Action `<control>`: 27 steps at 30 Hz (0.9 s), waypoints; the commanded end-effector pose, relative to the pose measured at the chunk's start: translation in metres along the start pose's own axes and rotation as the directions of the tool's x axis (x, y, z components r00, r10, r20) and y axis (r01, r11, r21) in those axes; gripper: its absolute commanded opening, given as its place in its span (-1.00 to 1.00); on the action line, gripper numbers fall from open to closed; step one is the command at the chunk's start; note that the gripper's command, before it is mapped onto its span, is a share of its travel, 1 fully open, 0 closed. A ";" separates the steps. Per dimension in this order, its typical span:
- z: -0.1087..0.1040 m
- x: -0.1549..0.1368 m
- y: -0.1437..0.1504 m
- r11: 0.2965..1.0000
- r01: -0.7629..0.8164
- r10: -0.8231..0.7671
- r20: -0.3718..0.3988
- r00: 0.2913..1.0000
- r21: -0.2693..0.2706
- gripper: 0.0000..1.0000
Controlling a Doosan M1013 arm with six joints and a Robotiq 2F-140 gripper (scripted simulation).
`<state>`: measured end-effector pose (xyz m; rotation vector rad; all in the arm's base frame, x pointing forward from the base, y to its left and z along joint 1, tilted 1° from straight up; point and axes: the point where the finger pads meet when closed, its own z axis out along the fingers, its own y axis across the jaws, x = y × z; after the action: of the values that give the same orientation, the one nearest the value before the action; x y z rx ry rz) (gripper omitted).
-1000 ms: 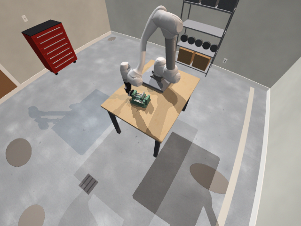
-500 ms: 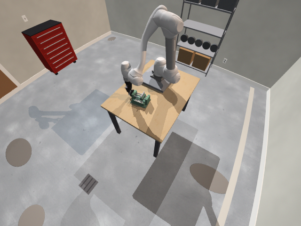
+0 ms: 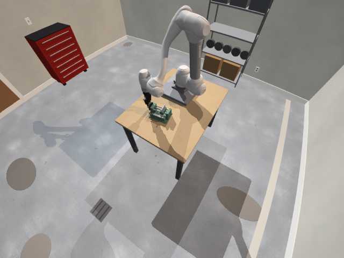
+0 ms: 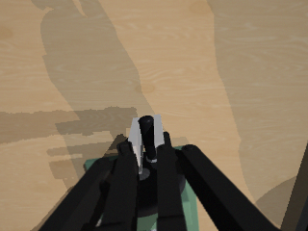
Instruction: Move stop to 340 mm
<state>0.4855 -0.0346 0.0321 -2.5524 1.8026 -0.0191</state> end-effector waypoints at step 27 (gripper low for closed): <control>-0.004 -0.001 0.009 1.000 -0.002 0.002 0.004 1.000 -0.001 -0.92</control>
<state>0.4800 -0.0366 0.0353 -2.5499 1.8030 -0.0232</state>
